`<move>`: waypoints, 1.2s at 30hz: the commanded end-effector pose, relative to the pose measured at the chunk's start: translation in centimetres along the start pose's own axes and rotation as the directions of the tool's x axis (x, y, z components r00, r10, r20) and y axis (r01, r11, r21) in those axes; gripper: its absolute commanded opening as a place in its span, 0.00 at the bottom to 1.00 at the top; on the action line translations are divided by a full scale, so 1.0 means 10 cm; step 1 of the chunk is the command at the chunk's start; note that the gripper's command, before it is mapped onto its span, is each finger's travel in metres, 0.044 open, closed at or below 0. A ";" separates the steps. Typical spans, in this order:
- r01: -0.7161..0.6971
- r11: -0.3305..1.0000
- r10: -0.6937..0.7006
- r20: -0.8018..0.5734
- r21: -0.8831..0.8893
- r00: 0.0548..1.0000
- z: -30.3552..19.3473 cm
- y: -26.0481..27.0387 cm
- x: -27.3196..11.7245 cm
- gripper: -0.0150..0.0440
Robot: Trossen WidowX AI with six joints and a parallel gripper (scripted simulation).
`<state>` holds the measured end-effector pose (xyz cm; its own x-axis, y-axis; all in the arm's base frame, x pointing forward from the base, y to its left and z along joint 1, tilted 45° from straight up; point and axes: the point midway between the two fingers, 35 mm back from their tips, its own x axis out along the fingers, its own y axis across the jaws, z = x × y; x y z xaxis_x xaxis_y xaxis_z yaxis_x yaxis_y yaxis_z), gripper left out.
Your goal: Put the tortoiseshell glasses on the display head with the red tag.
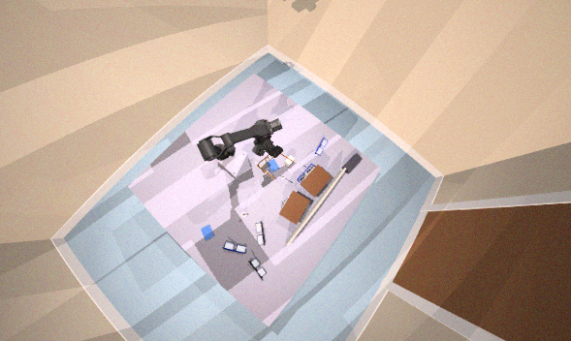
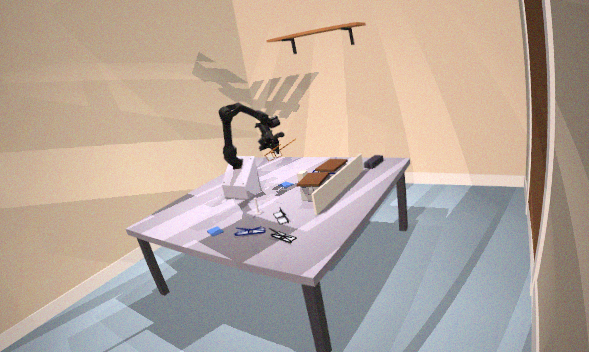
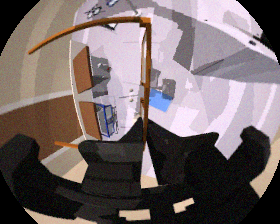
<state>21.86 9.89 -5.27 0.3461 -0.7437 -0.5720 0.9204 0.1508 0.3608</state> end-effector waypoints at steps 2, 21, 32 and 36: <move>0.061 0.998 -0.061 -0.004 -0.026 0.998 0.13 0.08 0.10 0.25; 0.277 0.951 -0.281 -0.014 -0.135 0.960 0.68 0.26 0.58 0.25; 0.374 0.907 -0.388 -0.037 -0.193 0.921 1.05 0.26 0.85 0.25; 0.404 0.890 -0.422 -0.048 -0.212 0.905 1.18 0.24 0.95 0.25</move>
<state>25.31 -3.43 -1.56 -0.0469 -0.7202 -0.6922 0.9988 -0.0219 -0.0449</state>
